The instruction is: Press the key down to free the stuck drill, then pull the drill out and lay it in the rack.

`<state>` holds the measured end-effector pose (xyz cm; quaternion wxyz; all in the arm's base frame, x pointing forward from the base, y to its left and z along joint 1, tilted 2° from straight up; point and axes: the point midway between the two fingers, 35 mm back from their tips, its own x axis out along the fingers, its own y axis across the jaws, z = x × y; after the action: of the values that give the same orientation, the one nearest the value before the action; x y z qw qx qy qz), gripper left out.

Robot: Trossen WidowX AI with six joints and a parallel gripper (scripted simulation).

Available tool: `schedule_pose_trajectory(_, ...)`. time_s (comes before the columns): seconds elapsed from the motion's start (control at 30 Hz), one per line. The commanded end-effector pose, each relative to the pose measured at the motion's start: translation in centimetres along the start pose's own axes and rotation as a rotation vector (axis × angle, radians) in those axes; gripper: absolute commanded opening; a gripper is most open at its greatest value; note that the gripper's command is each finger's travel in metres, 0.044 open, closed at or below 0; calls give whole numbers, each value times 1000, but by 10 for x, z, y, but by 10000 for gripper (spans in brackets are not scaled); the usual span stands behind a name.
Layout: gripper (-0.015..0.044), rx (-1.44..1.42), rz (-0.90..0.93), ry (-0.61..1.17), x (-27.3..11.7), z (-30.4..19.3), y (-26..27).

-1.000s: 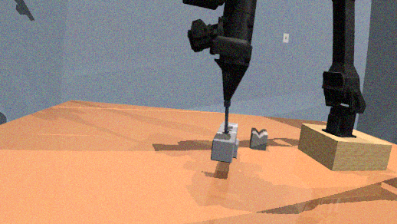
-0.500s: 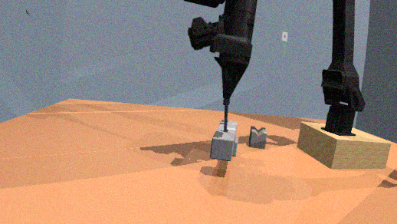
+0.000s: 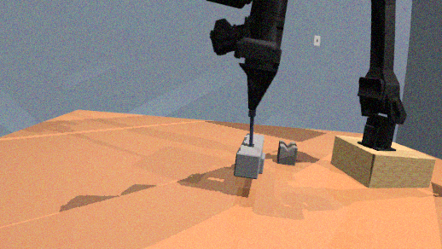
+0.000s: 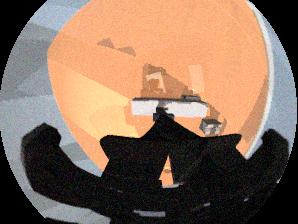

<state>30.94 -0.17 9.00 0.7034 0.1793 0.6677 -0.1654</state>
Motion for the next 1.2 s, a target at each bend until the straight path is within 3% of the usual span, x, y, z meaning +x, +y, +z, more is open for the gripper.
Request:
schedule_pose_trajectory(0.0,0,-5,-9,47,19,-8,2)
schedule_pose_trajectory(1.17,0,-5,-9,47,28,-9,4)
